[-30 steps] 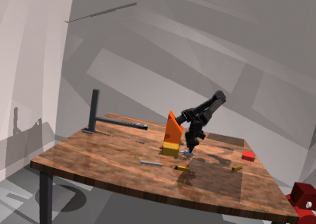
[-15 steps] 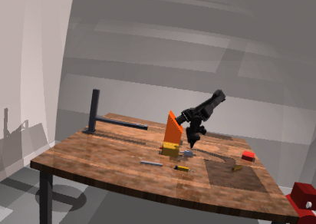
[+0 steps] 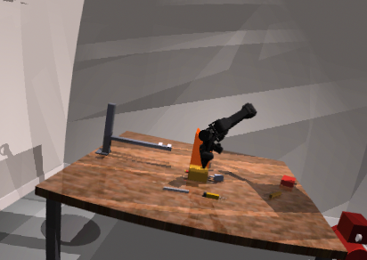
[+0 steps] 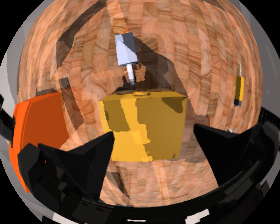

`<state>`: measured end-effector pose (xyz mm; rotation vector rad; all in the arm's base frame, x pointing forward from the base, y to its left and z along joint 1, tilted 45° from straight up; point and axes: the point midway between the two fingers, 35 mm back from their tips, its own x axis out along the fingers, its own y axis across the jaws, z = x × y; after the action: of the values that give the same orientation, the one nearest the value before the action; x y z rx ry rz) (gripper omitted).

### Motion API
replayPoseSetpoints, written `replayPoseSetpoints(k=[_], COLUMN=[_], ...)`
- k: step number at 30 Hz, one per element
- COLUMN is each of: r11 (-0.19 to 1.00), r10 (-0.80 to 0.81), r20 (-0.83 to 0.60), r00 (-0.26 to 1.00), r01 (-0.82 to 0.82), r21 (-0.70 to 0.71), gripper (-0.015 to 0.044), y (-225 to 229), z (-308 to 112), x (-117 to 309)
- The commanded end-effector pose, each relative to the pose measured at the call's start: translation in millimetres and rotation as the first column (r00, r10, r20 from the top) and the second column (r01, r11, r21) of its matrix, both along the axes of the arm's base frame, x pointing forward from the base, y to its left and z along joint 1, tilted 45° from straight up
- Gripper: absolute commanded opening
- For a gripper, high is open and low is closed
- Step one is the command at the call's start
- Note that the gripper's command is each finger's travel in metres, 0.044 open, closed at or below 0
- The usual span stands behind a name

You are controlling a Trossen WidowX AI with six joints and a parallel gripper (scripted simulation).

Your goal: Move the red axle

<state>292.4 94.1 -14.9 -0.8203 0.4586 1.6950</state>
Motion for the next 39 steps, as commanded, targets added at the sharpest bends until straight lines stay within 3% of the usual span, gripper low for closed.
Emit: replayPoseSetpoints(k=[1,4,9,39], r11=[1.000,1.000,1.000,1.000], r10=[-0.009,-0.015,-0.015,-0.015], r20=[-0.024,-0.033,-0.033,-0.034], r00=[1.000,0.999,0.999,0.999], r01=[0.009,0.015,0.016,0.016], r21=[0.001,0.011,0.012,0.014], gripper=[0.0440,0.0440,0.0440,0.0440], y=[-39,-62,-64,-31], z=[-42,-68,-70,-103], x=[10,12,12,6])
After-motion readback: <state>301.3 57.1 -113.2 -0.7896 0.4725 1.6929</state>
